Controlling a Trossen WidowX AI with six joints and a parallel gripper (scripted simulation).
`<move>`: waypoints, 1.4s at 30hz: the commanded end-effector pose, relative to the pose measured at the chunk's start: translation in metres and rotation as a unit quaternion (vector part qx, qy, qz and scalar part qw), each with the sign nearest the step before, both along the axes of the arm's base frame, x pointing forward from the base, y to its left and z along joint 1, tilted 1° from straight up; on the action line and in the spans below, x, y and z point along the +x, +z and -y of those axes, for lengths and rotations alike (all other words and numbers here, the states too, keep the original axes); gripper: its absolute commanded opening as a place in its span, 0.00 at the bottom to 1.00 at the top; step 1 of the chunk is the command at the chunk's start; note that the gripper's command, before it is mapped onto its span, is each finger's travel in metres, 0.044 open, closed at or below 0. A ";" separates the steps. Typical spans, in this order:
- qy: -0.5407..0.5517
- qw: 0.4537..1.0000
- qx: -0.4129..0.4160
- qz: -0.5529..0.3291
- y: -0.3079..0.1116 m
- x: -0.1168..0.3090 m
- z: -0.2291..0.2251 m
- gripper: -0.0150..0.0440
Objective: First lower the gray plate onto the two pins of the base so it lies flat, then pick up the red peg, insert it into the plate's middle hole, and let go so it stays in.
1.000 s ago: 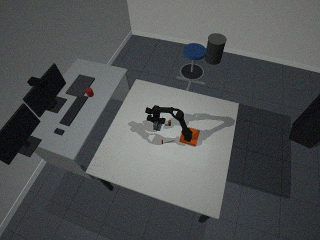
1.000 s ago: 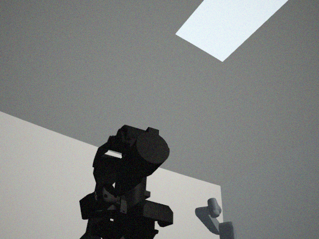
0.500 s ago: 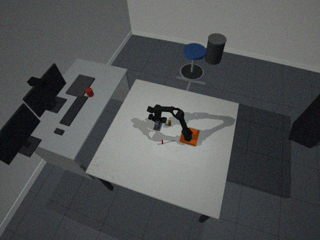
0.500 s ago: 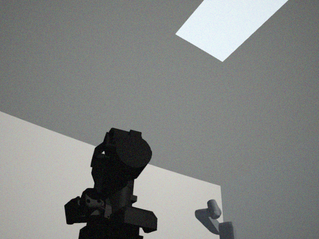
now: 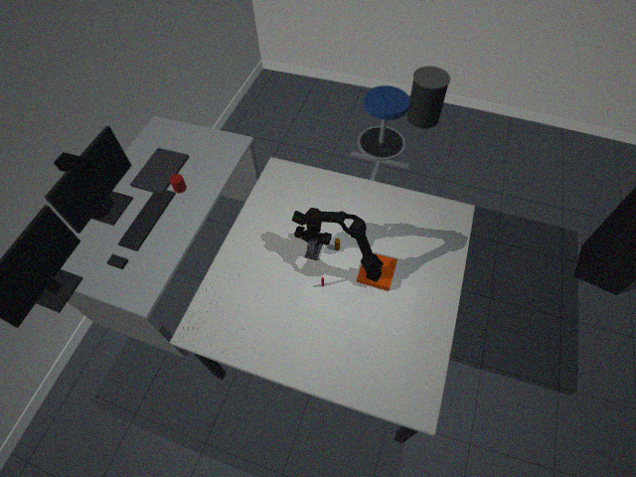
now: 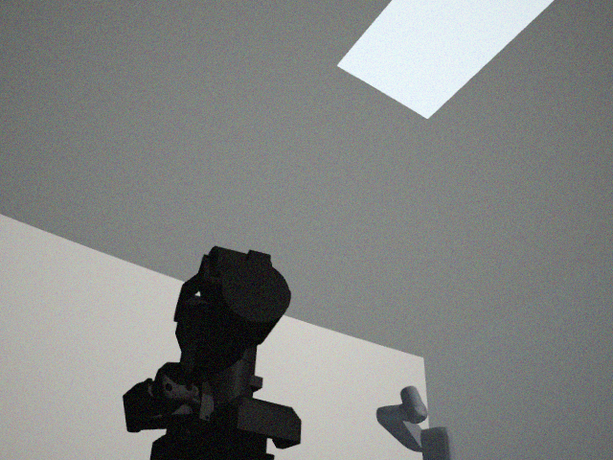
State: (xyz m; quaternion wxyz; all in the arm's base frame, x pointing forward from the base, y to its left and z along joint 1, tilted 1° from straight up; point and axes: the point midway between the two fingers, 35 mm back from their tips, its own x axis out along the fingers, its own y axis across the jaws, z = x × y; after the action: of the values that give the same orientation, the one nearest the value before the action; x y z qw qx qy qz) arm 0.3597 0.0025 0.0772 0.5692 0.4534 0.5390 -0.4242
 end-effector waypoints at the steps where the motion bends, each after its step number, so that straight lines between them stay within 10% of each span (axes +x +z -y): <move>1: 0.002 1.000 0.001 0.000 -0.002 0.000 0.000 0.25; 42: 0.000 1.000 0.000 0.002 -0.036 0.003 0.000 0.34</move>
State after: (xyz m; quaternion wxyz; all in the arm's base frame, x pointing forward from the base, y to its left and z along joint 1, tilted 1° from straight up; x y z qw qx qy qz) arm 0.3625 0.0026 0.0398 0.5701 0.4539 0.5382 -0.4234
